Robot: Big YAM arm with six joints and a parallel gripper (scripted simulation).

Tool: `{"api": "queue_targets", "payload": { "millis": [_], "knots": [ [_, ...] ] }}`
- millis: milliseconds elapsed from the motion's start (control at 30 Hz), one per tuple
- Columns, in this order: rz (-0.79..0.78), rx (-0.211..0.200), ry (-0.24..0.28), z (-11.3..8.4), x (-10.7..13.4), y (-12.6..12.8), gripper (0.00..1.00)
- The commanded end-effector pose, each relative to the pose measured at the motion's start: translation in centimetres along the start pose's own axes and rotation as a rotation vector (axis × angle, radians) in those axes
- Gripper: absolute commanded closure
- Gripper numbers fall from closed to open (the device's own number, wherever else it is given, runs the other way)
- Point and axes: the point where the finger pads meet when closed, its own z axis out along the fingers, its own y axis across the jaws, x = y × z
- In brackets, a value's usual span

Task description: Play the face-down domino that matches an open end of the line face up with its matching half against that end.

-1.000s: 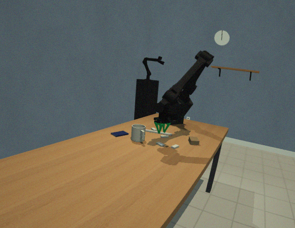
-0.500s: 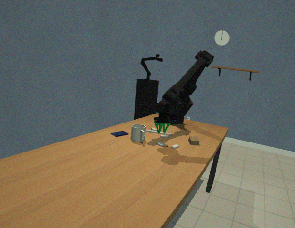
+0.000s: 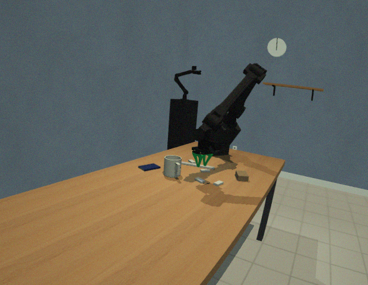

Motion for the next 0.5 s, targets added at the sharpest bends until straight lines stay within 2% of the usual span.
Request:
{"api": "queue_targets", "payload": {
  "millis": [0,233,467],
  "knots": [
    [-0.002,0.01,-0.006,0.8,-0.3,-0.5,0.55],
    [-0.002,0.017,-0.01,3.8,-0.6,-0.9,0.55],
    [-0.002,0.017,-0.01,3.8,-0.6,-0.9,0.55]
  ]
}}
